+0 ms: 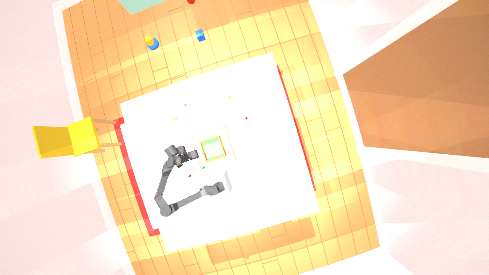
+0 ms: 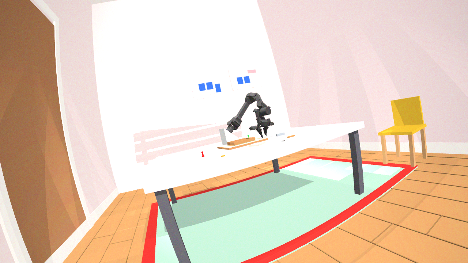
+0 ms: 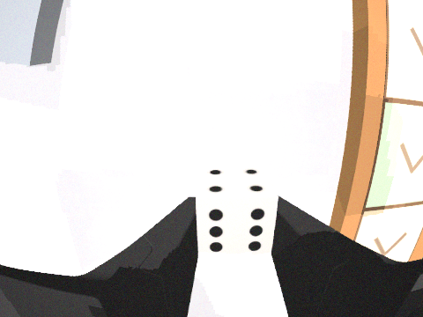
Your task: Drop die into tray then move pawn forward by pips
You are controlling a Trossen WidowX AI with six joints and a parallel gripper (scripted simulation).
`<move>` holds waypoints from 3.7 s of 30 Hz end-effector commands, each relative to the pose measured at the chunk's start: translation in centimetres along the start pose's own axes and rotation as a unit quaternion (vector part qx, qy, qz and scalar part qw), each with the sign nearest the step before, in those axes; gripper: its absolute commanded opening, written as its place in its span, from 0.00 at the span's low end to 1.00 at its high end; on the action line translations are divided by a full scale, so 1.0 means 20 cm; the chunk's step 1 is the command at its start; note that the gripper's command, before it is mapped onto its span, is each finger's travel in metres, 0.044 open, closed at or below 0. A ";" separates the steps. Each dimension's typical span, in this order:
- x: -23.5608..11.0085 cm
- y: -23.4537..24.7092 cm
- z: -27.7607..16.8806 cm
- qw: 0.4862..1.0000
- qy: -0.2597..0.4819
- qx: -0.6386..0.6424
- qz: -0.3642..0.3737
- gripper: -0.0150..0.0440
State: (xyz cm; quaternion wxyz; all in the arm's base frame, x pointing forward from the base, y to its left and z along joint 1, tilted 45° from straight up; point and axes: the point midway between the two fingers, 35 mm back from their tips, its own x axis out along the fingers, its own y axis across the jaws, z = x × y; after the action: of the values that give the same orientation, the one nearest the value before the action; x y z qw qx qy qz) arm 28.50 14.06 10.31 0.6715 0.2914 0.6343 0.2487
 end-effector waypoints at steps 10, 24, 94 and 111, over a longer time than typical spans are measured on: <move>-0.24 0.00 0.06 1.000 -0.001 0.001 -0.008 0.25; -0.60 0.02 0.05 1.000 -0.001 0.002 -0.004 0.25; -0.35 -0.96 -0.06 0.684 -0.091 0.703 -0.172 0.25; -0.33 -0.96 -0.08 0.634 -0.292 0.650 -0.299 0.25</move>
State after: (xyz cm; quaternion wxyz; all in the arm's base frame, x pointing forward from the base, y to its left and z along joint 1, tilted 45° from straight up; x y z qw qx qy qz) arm 25.73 -3.90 1.09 0.4740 0.5090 0.4892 -0.5262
